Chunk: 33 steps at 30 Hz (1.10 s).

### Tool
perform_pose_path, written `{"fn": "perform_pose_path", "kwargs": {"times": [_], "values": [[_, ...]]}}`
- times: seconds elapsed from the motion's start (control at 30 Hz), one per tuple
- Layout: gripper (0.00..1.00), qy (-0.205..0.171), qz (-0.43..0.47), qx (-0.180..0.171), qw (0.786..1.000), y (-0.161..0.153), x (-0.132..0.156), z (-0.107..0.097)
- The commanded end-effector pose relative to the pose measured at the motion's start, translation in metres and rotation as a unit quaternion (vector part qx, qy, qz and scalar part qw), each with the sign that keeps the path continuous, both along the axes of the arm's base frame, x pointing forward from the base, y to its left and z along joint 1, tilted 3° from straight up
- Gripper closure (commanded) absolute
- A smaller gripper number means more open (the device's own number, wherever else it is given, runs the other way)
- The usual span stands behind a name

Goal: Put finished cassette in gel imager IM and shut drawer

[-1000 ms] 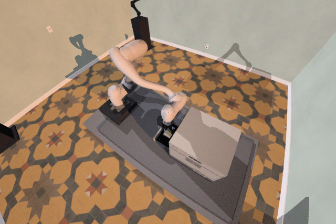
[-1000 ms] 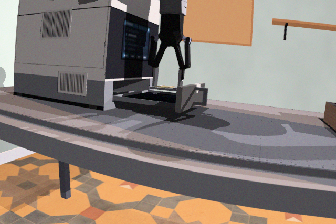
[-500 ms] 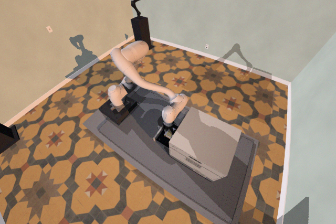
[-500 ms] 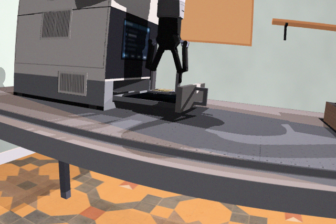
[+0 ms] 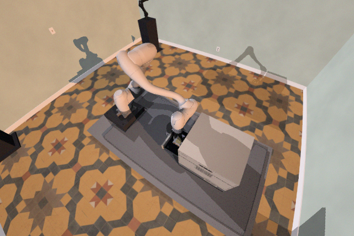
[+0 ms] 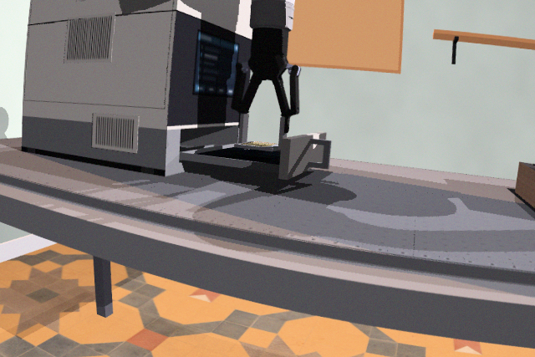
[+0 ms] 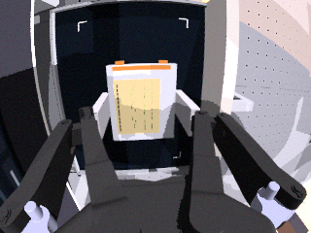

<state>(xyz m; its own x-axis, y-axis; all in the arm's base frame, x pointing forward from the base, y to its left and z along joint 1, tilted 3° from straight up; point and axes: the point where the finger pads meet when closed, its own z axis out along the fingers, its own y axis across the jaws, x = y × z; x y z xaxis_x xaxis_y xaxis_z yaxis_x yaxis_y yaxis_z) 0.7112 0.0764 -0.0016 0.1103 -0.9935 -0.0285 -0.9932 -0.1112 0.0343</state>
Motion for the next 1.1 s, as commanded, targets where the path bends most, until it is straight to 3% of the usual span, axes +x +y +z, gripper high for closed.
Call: {"fn": "perform_pose_path", "kwargs": {"times": [0.0,1.07], "values": [[0.90,0.000,0.000,0.000,1.000,0.0001,0.0000,-0.0008],[0.90,0.000,0.000,0.000,1.000,0.0003,-0.0004,-0.0101]]}}
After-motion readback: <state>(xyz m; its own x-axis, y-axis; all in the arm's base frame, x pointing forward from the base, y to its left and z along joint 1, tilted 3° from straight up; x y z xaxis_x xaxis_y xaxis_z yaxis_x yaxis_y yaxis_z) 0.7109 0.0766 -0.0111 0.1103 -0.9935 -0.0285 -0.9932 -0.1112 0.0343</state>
